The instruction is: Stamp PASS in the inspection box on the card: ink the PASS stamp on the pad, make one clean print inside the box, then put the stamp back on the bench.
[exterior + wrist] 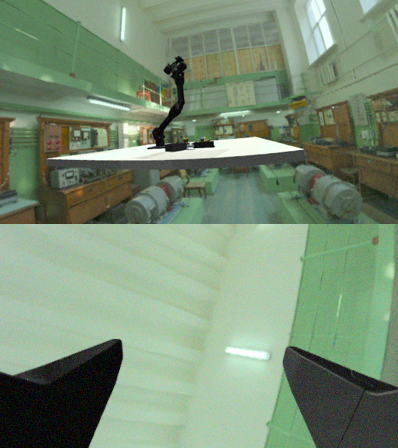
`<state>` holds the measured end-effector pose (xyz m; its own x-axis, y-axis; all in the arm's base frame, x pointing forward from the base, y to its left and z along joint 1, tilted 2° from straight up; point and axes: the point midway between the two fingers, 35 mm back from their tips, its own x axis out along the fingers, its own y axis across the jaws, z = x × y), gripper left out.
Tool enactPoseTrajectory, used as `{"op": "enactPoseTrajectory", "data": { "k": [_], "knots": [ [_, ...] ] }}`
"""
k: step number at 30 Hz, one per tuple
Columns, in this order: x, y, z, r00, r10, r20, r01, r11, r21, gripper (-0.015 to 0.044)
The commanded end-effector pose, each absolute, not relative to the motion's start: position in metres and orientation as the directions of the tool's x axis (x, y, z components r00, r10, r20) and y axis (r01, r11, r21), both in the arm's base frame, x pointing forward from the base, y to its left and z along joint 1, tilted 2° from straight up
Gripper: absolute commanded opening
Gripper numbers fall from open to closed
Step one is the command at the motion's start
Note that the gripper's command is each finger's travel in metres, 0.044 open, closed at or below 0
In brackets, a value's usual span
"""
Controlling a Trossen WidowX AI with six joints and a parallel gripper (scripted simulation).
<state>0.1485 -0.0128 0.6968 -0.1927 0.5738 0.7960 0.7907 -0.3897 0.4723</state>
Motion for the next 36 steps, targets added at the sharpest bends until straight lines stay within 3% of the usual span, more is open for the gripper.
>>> {"op": "enactPoseTrajectory", "data": {
  "k": [1, 7, 12, 18, 26, 36],
  "knots": [
    [0.146, -0.013, 0.697, -0.194, 0.577, 0.793, 0.782, -0.398, 0.48, 0.0374],
    [0.074, 0.007, 0.688, -0.19, 0.701, 0.687, 0.421, -0.575, 0.702, 0.0227],
    [0.029, 0.051, 0.666, -0.12, 0.824, 0.554, 0.027, -0.555, 0.832, 0.0227],
    [0.013, 0.119, 0.626, 0.045, 0.933, 0.357, -0.383, -0.314, 0.869, 0.0227],
    [0.054, 0.194, 0.553, 0.335, 0.94, 0.065, -0.65, 0.181, 0.738, 0.0227],
    [0.163, 0.216, 0.438, 0.645, 0.692, -0.326, -0.578, 0.72, 0.385, 0.0227]
  ]
}}
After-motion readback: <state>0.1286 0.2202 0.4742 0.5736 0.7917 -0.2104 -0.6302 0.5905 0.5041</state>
